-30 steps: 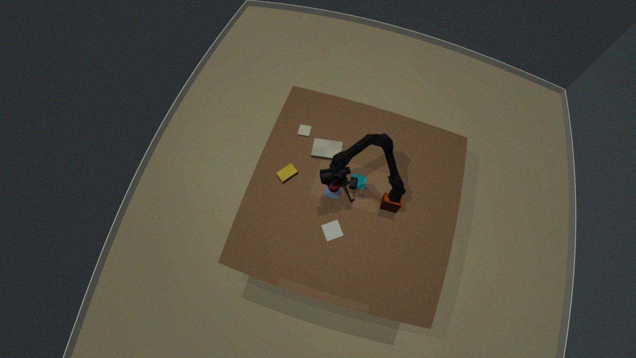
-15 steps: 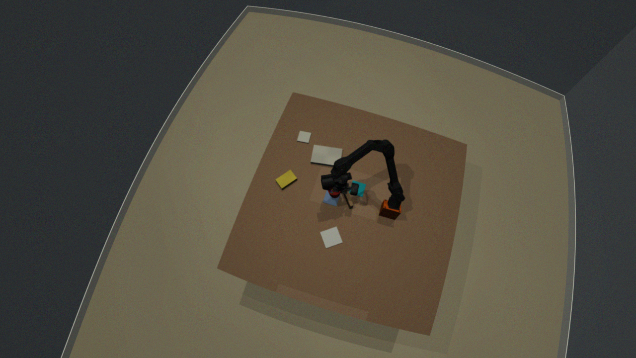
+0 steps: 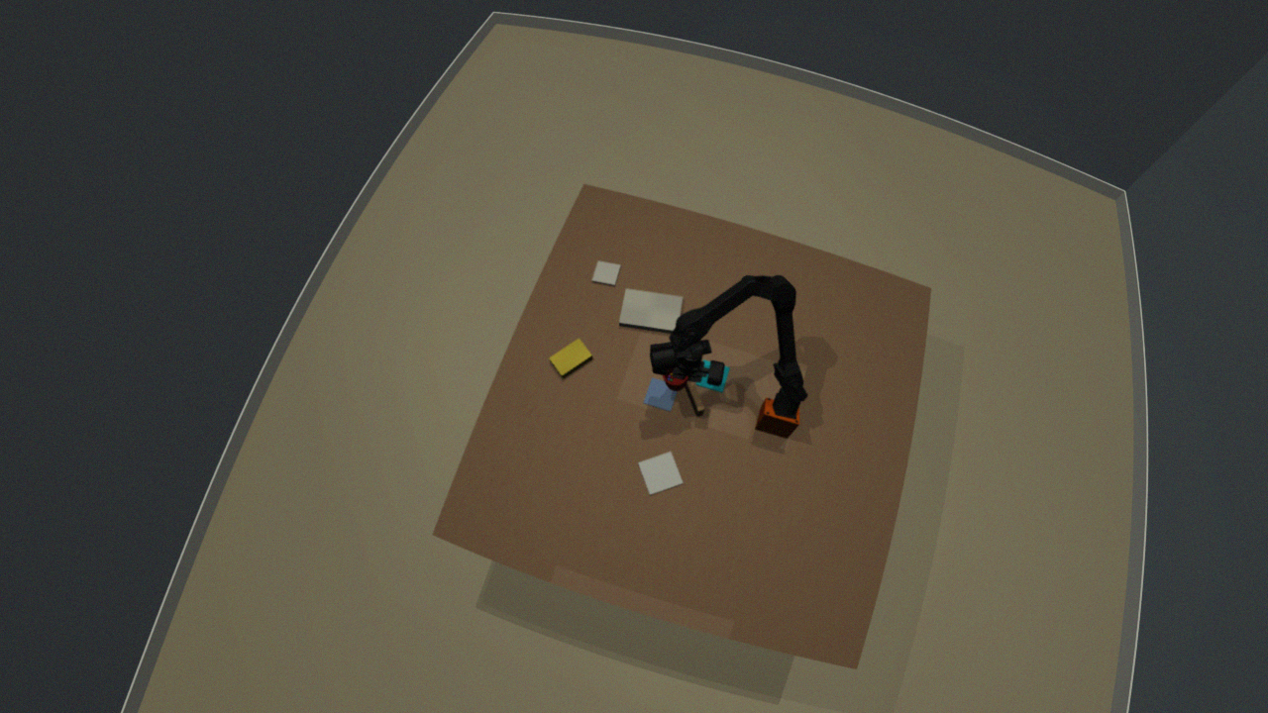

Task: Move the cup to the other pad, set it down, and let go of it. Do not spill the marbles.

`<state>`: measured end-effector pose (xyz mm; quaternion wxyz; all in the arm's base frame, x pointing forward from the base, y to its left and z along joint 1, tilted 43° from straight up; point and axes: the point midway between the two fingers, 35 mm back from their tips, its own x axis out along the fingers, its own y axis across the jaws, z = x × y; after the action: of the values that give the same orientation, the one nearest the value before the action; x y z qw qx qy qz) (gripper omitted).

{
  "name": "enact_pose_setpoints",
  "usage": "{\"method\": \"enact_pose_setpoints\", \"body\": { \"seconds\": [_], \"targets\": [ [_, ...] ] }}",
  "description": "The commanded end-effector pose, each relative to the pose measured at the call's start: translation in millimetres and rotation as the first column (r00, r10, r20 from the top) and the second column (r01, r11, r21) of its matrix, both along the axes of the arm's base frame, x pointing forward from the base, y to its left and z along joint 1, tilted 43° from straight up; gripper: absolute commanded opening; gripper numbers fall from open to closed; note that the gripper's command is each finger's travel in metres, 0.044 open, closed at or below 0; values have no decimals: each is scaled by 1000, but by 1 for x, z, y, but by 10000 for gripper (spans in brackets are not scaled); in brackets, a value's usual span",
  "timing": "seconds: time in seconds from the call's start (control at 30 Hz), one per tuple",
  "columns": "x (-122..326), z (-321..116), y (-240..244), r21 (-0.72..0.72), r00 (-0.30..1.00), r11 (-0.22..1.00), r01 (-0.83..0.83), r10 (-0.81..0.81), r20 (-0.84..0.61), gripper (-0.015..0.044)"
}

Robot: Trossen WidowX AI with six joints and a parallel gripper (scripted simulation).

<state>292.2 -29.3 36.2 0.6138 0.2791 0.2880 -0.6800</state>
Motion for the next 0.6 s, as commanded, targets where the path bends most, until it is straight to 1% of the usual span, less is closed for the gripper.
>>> {"method": "enact_pose_setpoints", "body": {
  "seconds": [0.0,0.57],
  "targets": [
    [-8,3,-3,-1,1000,1000,-3,3,-5,0],
    [-33,17,-12,-1,1000,1000,-3,3,-6,0]
  ]
}}
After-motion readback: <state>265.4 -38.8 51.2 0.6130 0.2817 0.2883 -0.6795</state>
